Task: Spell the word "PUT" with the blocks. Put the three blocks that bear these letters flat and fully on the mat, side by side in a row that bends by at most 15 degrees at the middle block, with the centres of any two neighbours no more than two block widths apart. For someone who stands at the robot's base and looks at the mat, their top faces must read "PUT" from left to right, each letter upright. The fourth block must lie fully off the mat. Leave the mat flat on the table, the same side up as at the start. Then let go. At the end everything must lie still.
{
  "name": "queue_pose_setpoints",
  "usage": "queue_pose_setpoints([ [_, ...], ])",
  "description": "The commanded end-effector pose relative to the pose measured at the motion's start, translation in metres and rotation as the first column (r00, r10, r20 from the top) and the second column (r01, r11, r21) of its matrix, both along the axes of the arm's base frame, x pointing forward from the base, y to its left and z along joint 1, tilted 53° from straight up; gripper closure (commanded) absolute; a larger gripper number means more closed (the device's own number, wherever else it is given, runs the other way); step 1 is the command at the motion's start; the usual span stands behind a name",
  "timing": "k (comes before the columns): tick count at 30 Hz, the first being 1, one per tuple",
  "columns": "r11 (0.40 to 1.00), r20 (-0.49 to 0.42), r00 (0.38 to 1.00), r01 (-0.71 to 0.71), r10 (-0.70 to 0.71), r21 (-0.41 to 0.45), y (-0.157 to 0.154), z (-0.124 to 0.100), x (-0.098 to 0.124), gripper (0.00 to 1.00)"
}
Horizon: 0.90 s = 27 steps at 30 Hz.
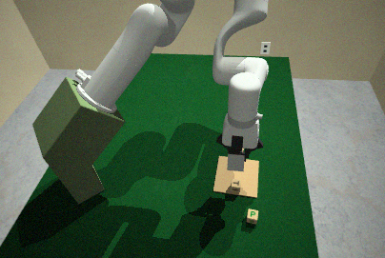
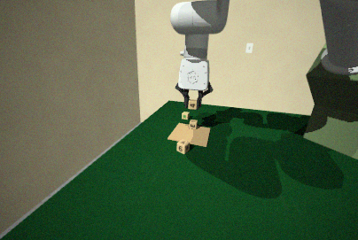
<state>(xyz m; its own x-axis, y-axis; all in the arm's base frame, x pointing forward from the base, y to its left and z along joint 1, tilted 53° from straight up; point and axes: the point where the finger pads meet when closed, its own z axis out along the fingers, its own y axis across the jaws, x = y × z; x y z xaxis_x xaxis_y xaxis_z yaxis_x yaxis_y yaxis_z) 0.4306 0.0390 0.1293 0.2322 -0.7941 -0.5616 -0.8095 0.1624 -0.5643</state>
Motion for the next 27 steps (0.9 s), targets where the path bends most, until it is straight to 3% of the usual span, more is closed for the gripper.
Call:
queue_pose_setpoints([
  [1,1.000,0.006,1.000,-0.002,0.002,-0.003,0.000,0.001,0.000,0.73],
  [20,1.000,0.007,1.000,-0.002,0.002,-0.003,0.008,-0.008,0.008,0.73],
  [27,1.000,0.007,1.000,-0.002,0.002,-0.003,0.027,-0.028,0.025,0.73],
])
